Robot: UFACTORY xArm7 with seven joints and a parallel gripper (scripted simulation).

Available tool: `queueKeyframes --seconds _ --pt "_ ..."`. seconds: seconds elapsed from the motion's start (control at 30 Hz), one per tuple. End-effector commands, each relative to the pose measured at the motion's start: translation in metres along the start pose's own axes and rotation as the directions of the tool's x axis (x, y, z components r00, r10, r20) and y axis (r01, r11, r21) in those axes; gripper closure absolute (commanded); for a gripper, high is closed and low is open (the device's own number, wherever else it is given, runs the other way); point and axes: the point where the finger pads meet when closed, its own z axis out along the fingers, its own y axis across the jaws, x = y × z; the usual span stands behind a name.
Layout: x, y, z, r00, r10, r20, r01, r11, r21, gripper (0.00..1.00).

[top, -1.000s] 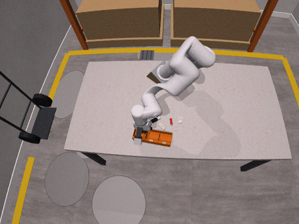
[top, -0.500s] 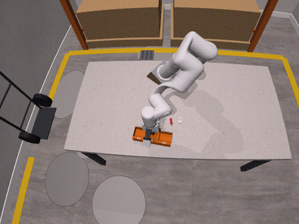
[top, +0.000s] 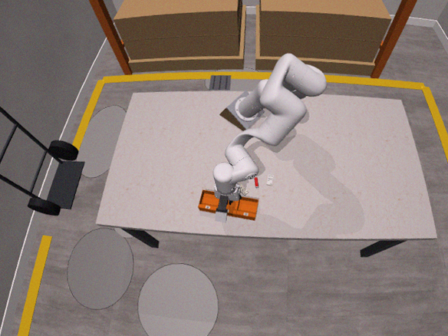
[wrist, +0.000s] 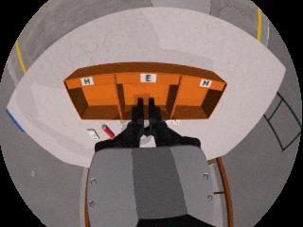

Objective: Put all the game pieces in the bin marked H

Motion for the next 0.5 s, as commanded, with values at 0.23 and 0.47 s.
queueKeyframes --seconds 0.23,0.47 --pt "0.002 0.001 0.027 1.0 0.0 -0.006 0.0 1.0 0.0 0.93" --pt "0.002 0.001 0.031 1.0 0.0 -0.006 0.0 1.0 0.0 0.93"
